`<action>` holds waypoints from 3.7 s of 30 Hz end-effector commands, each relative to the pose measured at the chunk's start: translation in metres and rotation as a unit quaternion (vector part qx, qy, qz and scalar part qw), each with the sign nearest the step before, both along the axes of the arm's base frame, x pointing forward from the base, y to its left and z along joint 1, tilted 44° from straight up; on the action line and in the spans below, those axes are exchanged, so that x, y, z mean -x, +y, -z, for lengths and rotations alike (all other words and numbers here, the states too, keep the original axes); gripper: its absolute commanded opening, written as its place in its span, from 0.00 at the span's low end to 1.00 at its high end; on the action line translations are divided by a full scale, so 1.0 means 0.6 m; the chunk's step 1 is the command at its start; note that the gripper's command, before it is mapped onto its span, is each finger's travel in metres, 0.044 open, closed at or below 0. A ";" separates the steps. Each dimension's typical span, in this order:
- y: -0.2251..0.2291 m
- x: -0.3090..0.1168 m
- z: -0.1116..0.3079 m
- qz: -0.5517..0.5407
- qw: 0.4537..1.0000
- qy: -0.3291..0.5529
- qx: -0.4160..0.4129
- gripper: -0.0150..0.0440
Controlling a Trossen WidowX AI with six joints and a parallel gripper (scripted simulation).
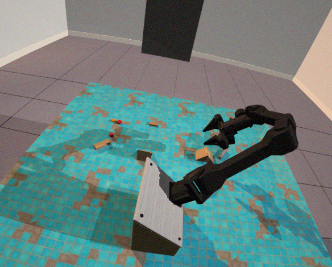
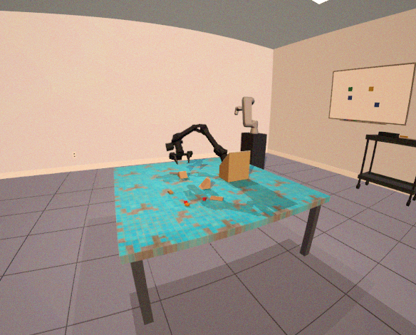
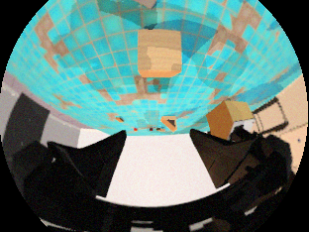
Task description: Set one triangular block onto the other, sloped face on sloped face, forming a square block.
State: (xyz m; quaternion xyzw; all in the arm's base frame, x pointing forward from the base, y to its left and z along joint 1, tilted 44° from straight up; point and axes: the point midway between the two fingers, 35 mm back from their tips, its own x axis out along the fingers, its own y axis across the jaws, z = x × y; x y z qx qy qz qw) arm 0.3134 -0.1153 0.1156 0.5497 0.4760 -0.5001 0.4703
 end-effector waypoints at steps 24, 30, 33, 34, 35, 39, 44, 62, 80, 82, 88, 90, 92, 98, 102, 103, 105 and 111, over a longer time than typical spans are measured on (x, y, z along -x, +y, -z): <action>-0.076 0.003 -0.059 -0.706 0.706 -0.029 0.050 1.00; -0.095 0.006 -0.066 -0.799 0.598 -0.029 0.053 1.00; -0.104 0.007 -0.068 -0.840 0.538 -0.029 0.054 1.00; -0.106 0.008 -0.069 -0.853 0.518 -0.029 0.055 1.00; -0.111 0.009 -0.071 -0.865 0.498 -0.028 0.055 1.00; -0.122 0.011 -0.074 -0.909 0.412 -0.028 0.055 1.00; -0.135 0.015 -0.078 -0.952 0.299 -0.027 0.054 1.00; -0.166 0.025 -0.087 -0.999 -0.007 -0.023 0.046 1.00; -0.169 0.020 -0.058 -0.999 -0.007 -0.024 0.046 1.00; -0.171 0.018 -0.034 -0.999 -0.007 -0.024 0.046 1.00; -0.170 0.016 0.039 -0.999 -0.007 -0.024 0.045 1.00; -0.169 0.018 0.063 -0.999 -0.007 -0.024 0.045 1.00; -0.167 0.019 0.078 -0.999 -0.007 -0.025 0.045 1.00; -0.167 0.018 0.081 -0.999 -0.007 -0.025 0.045 1.00; -0.167 0.018 0.081 -0.999 -0.007 -0.025 0.045 1.00; -0.167 0.018 0.081 -0.999 -0.007 -0.025 0.045 1.00; -0.167 0.018 0.081 -0.999 -0.007 -0.025 0.045 1.00; -0.166 0.018 0.079 -0.999 -0.005 -0.027 0.046 0.73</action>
